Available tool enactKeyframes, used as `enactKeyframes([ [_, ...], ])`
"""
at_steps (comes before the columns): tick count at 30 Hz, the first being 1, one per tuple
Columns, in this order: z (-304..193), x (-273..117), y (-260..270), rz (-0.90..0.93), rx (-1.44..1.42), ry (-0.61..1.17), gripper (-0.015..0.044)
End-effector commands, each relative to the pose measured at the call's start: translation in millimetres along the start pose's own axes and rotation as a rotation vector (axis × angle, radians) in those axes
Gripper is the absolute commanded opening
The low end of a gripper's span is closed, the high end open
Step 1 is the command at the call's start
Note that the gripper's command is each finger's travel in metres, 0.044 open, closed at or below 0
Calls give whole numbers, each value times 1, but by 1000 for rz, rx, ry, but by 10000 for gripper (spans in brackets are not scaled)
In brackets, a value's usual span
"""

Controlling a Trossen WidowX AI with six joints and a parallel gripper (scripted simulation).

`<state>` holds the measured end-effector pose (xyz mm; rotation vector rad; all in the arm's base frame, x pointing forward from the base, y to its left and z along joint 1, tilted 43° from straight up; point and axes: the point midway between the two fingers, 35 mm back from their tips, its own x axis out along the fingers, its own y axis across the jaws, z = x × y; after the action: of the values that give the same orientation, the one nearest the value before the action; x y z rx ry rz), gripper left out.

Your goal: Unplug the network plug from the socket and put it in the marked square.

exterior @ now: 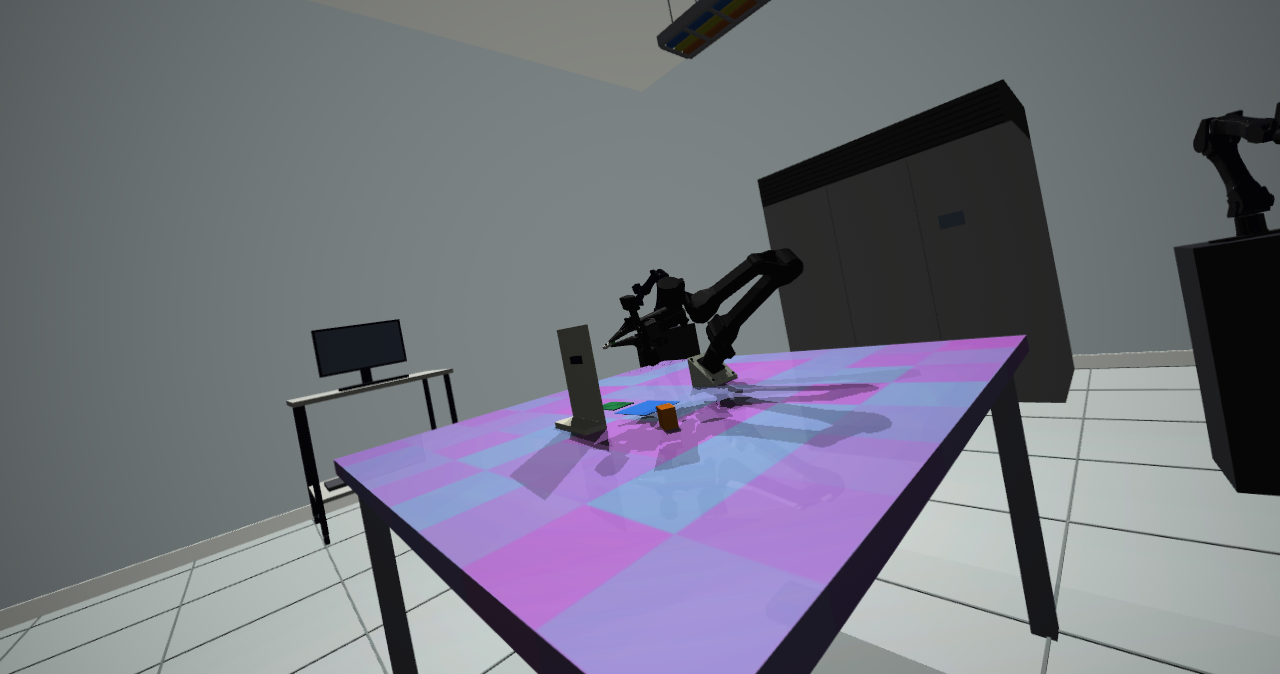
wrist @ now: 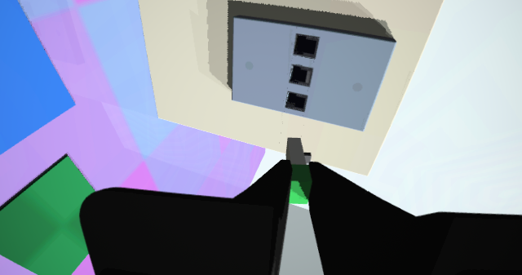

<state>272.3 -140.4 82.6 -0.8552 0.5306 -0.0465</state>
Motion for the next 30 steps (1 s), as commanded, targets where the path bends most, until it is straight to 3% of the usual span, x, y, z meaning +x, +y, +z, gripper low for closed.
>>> enactKeyframes([
  [1, -1, 4, 12, 90, -40, -11, 0],
  [30, 14, -14, 75, 647, -151, -334, 0],
])
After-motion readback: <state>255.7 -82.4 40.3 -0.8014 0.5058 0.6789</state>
